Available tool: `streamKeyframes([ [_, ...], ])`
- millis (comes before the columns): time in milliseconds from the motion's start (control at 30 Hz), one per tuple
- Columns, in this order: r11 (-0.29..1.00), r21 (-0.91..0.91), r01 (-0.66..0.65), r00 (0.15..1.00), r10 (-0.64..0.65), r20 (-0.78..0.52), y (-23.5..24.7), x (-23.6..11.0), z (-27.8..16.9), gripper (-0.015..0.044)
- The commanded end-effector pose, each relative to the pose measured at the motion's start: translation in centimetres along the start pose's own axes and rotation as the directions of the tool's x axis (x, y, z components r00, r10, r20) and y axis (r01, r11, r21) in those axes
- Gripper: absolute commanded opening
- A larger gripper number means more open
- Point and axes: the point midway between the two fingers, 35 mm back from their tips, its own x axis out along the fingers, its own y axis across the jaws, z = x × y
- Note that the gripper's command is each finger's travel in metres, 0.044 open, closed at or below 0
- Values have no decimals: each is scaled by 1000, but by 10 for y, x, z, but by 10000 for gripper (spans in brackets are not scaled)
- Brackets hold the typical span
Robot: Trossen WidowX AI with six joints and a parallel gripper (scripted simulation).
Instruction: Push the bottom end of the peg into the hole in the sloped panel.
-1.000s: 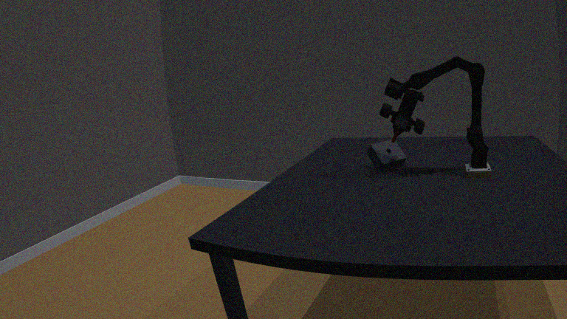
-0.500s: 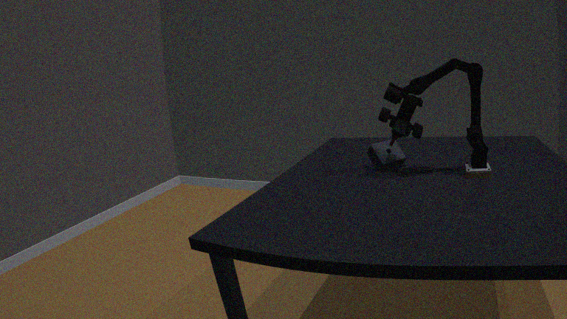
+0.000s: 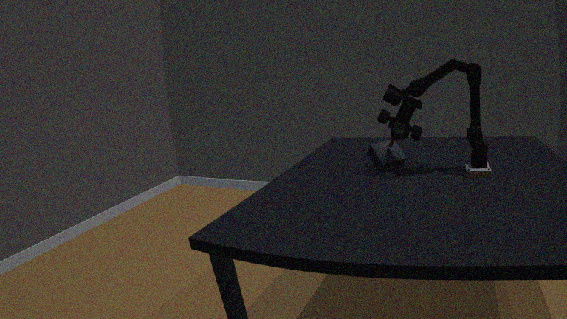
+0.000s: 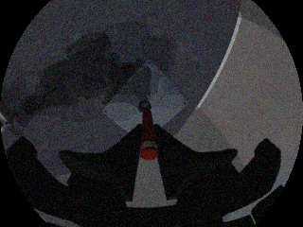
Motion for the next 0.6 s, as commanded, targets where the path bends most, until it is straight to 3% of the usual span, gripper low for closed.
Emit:
streamKeyframes([
  [0,1000,-9,-12,1000,12,2,2,8,1,0],
  [567,1000,-4,-6,1000,6,0,2,17,1,0],
])
